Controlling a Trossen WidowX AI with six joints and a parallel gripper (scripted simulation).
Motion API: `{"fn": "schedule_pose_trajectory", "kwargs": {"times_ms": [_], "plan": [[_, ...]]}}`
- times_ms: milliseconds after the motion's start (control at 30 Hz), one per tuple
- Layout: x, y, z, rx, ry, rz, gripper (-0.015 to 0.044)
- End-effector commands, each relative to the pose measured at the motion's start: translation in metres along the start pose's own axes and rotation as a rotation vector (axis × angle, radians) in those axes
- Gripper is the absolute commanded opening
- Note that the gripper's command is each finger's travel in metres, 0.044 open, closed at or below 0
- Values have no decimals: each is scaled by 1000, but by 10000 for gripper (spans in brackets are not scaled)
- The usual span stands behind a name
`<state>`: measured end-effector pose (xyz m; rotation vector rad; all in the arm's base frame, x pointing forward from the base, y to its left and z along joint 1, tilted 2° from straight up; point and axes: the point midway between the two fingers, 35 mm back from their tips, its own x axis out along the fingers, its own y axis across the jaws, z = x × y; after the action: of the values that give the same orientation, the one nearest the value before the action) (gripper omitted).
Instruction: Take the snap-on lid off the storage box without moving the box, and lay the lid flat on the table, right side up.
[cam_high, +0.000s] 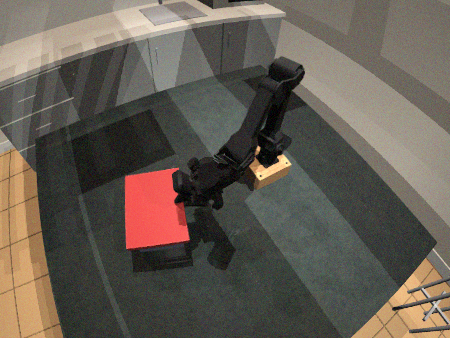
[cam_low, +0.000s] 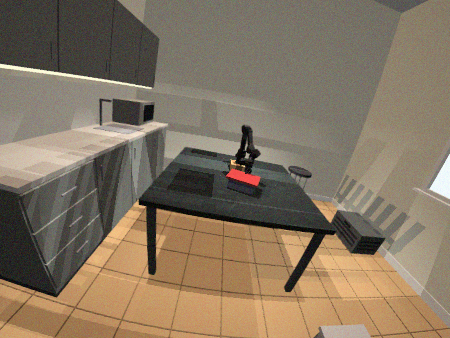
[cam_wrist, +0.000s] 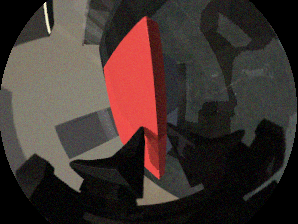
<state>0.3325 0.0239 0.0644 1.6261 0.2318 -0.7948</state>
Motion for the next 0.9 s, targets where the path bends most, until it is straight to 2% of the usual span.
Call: {"fn": "schedule_pose_trajectory", "kwargs": {"times_ms": [0, 867], "plan": [[-2, 2, 0, 2, 1, 3, 0], [-5, 6, 0, 2, 1, 3, 0]]}}
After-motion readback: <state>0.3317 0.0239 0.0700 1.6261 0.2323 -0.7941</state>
